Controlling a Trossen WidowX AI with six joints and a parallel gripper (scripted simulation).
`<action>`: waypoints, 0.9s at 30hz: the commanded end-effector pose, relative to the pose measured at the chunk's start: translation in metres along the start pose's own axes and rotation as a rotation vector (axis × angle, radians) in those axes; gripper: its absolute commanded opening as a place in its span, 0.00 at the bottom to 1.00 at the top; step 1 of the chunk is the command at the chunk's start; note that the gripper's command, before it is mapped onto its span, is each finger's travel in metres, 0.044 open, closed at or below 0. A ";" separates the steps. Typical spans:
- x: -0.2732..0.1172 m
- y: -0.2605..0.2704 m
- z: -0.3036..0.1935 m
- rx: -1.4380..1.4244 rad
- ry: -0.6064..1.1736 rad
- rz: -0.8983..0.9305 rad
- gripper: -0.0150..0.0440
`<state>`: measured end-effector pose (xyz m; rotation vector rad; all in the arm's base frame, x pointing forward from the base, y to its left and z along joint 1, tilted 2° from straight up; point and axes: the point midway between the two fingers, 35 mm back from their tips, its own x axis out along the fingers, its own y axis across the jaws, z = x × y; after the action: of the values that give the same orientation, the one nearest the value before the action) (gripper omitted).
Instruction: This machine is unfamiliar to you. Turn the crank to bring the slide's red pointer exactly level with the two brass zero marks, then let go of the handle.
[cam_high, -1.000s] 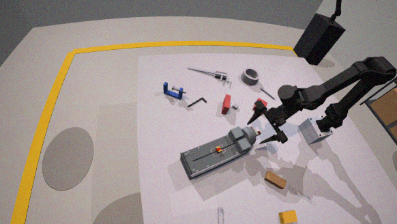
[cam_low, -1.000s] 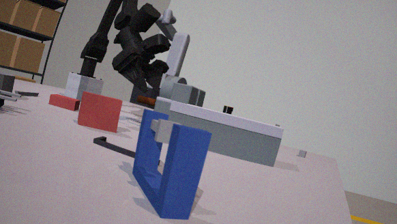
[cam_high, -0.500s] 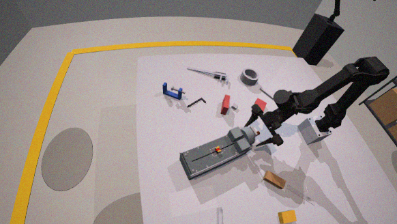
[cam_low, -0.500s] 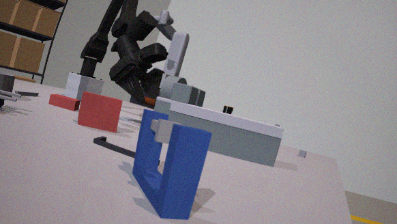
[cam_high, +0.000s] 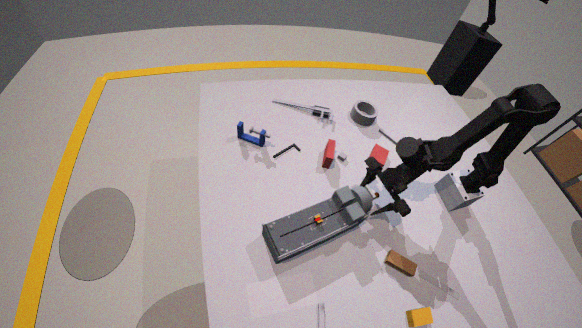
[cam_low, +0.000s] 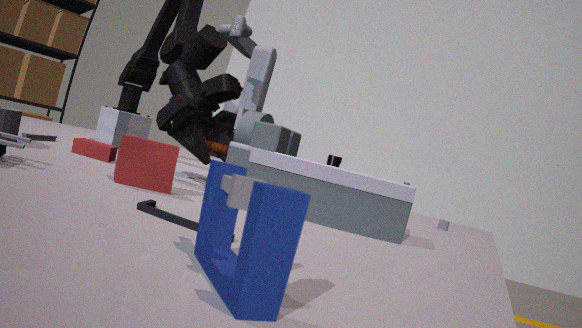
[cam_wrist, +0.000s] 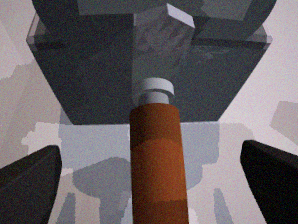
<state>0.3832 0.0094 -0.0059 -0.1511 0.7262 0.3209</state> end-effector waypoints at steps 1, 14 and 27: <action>0.001 0.001 -0.001 -0.006 -0.002 0.005 0.73; 0.001 0.001 -0.001 -0.006 -0.002 0.005 0.25; 0.001 -0.001 -0.001 -0.006 -0.002 0.005 0.25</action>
<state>0.3828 0.0099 -0.0071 -0.1498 0.7258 0.3256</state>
